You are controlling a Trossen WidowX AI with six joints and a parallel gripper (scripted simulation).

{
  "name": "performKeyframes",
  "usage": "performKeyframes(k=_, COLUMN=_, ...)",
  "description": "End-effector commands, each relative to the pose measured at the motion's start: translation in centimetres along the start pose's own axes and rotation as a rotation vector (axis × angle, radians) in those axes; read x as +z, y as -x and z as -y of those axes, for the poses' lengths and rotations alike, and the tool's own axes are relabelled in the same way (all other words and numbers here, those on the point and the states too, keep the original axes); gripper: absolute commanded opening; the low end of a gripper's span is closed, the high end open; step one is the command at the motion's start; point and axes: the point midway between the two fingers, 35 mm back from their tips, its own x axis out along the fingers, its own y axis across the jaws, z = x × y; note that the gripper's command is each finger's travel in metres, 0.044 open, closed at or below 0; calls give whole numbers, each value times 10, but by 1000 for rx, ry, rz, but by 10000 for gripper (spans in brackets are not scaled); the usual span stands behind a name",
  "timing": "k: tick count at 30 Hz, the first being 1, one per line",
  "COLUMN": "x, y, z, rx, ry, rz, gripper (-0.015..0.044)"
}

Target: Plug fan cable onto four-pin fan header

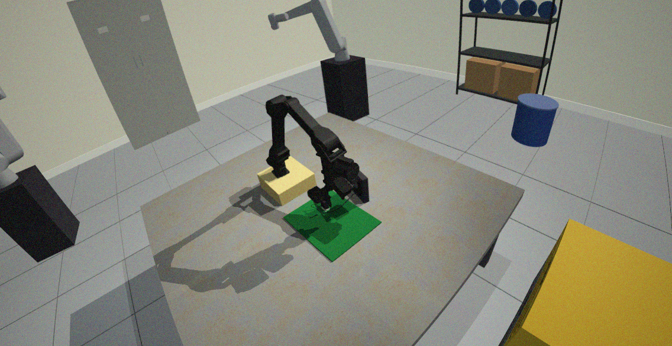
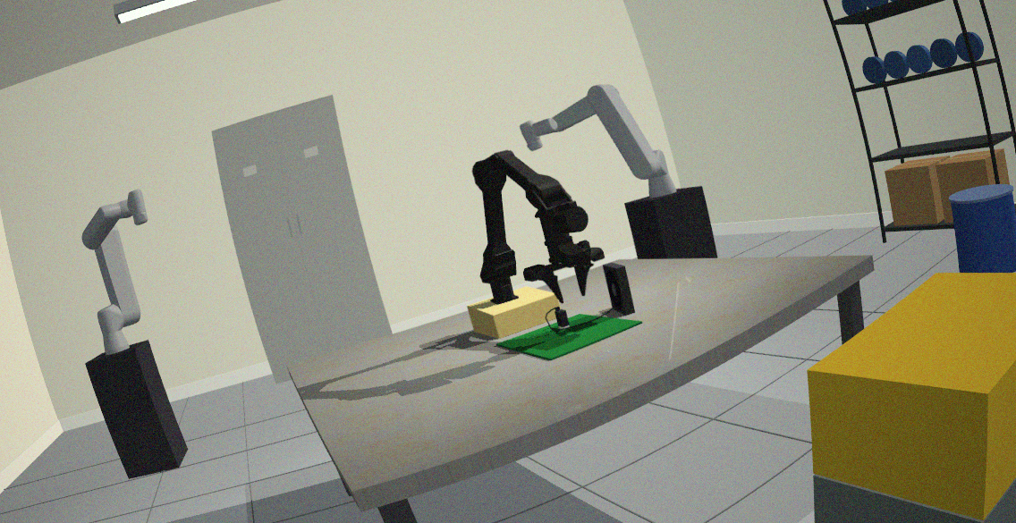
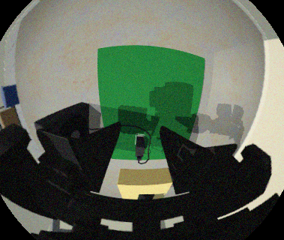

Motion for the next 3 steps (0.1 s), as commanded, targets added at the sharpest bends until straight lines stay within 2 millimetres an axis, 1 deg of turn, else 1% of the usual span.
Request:
performKeyframes(k=1, x=33, y=-2, z=-2, rx=0, ry=2, rz=3, gripper=260)
performKeyframes(k=3, x=45, y=-3, z=-2, rx=0, ry=2, rz=4, gripper=260)
